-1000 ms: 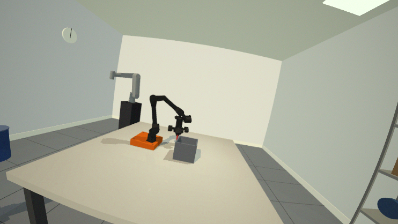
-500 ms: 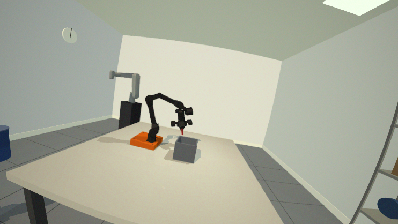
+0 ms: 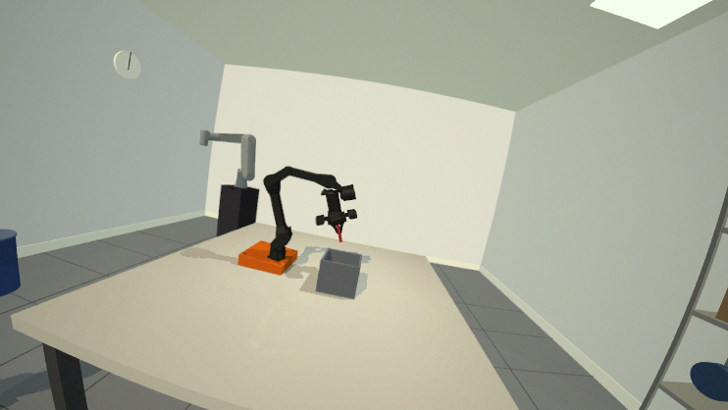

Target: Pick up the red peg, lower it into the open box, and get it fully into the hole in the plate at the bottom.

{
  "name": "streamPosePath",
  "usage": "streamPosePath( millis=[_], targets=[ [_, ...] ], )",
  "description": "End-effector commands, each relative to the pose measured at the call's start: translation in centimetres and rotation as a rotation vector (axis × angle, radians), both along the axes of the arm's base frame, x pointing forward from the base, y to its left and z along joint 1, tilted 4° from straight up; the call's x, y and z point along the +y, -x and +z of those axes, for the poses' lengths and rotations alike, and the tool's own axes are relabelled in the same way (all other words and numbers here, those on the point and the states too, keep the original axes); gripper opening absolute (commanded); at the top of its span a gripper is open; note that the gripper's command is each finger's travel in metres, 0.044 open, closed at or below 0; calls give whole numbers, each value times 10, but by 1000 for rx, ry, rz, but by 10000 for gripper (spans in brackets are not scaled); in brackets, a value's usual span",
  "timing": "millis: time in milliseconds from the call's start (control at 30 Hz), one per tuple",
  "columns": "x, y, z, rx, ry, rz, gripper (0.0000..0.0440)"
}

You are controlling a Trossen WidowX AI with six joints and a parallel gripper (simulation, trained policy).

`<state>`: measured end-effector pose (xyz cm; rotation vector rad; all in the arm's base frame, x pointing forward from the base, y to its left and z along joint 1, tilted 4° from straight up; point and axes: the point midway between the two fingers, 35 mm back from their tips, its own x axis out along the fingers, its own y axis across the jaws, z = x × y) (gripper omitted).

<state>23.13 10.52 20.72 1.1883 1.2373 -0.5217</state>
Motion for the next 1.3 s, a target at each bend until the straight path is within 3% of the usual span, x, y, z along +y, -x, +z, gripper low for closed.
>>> streamPosePath(
  millis=[0, 767, 1267],
  targets=[
    [-12, -5, 2, 0, 30, -23, 0],
    [-79, -35, -16, 123, 115, -140, 0],
    [-100, -53, -49, 202, 106, -143, 0]
  ],
)
